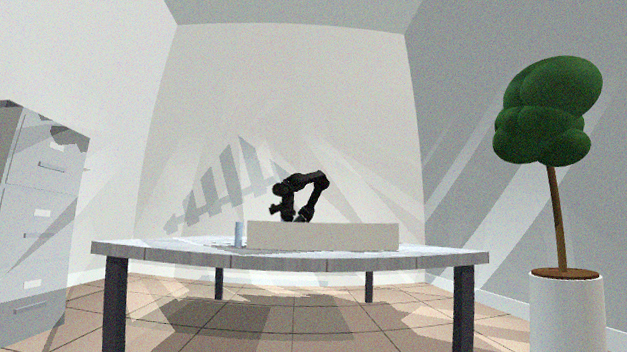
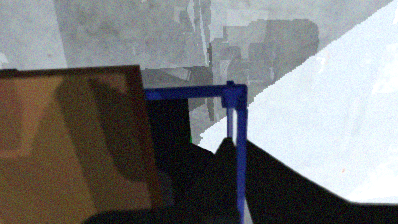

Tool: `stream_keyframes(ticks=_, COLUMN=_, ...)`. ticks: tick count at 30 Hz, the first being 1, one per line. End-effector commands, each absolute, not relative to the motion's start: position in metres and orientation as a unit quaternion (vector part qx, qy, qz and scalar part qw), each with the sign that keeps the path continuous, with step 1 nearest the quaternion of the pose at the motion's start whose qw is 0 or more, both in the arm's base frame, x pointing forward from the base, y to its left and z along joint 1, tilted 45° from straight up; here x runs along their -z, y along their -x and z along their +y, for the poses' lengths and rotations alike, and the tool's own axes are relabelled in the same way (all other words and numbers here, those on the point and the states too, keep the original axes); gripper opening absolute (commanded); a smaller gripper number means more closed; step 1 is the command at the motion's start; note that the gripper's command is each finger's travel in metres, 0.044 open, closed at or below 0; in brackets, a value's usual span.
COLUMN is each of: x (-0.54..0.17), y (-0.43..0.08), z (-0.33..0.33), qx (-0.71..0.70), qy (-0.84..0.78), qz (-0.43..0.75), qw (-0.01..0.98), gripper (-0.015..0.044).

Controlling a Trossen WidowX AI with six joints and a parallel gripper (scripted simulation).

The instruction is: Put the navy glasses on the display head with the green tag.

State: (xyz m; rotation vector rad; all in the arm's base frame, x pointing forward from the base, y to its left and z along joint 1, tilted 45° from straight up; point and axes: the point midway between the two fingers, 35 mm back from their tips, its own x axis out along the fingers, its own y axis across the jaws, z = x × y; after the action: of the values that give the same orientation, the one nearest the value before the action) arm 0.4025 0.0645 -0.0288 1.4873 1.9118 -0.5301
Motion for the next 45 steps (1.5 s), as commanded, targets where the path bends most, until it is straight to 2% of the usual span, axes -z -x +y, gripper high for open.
stream_keyframes(ticks=1, x=0.0291, y=-0.4025, z=0.0660, qx=0.202, qy=-0.569, qz=0.729, qw=0.323, gripper=0.0000)
stream_keyframes(ticks=45, x=0.0323, y=-0.4025, z=0.0694, qx=0.202, qy=-0.569, qz=0.729, qw=0.323, gripper=0.0000)
